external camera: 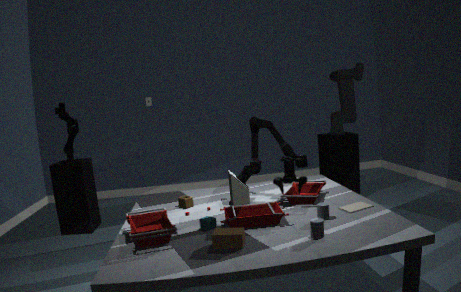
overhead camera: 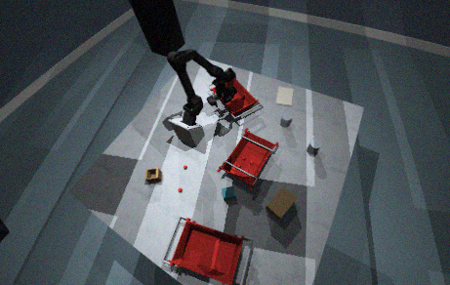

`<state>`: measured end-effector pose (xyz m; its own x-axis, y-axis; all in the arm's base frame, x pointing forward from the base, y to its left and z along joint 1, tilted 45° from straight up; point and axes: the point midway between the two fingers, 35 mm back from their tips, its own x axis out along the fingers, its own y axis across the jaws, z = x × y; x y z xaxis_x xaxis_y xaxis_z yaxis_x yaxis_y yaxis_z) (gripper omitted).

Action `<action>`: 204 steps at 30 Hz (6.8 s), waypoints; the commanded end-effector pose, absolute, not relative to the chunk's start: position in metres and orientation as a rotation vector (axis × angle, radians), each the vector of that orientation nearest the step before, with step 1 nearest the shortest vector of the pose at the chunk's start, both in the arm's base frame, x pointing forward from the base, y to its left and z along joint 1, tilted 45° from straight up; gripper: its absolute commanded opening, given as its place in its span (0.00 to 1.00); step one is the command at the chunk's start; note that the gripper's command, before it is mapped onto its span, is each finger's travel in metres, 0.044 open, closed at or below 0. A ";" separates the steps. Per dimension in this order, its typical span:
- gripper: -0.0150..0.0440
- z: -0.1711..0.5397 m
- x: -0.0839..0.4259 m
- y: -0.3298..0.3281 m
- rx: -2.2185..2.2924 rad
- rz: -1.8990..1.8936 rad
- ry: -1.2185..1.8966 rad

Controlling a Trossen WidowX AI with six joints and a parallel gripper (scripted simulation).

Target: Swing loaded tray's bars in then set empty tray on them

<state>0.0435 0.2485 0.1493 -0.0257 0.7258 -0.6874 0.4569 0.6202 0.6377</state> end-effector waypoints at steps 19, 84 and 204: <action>0.75 0.140 0.041 0.253 0.987 0.274 1.665; 0.25 0.196 0.043 0.196 0.985 0.275 1.662; 0.25 0.216 0.248 0.128 1.254 -0.347 1.710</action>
